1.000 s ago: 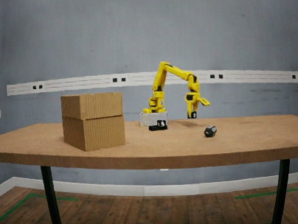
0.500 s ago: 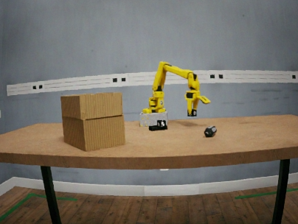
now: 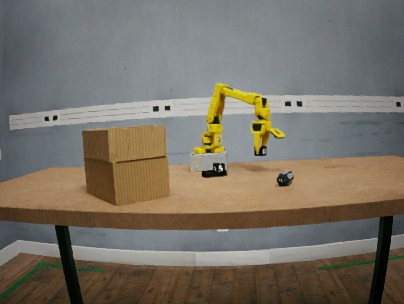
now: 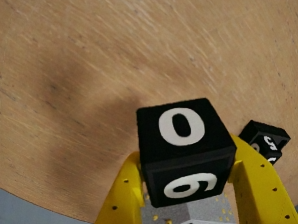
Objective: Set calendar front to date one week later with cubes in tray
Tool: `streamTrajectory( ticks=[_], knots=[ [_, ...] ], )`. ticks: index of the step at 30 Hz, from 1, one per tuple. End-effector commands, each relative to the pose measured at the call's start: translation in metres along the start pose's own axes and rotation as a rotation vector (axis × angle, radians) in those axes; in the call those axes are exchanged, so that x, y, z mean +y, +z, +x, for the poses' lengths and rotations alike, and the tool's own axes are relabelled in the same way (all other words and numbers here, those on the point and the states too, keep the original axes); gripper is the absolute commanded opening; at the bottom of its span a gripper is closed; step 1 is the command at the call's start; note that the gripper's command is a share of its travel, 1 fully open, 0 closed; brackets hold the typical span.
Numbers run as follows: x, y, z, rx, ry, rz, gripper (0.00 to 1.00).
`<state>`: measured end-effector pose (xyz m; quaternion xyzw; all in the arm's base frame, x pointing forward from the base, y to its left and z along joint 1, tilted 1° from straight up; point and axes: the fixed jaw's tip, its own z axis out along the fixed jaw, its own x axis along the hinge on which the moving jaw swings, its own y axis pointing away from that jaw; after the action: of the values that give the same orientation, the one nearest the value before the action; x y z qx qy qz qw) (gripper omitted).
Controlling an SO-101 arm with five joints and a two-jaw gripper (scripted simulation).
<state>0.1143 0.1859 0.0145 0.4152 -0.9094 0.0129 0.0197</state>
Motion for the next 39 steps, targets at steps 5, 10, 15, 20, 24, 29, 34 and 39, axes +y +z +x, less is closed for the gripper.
streamTrajectory(
  ticks=[5, 10, 15, 20, 24, 29, 34, 39],
  knots=[
    [0.003, -0.013, -0.005, -0.059, -0.006, -0.009, 0.00],
    [0.003, -0.013, -0.005, -0.059, -0.006, -0.009, 0.00],
    [0.003, -0.013, -0.005, -0.059, -0.006, -0.009, 0.00],
    [0.000, -0.013, -0.005, -0.059, 0.007, -0.009, 0.00],
    [-0.016, -0.013, -0.005, -0.060, 0.079, -0.010, 0.00],
    [-0.054, -0.013, 0.001, -0.061, 0.258, -0.013, 0.00],
    [-0.081, -0.013, 0.009, -0.061, 0.388, -0.015, 0.00],
    [-0.116, -0.012, 0.028, -0.062, 0.581, -0.018, 0.00]
  ],
)
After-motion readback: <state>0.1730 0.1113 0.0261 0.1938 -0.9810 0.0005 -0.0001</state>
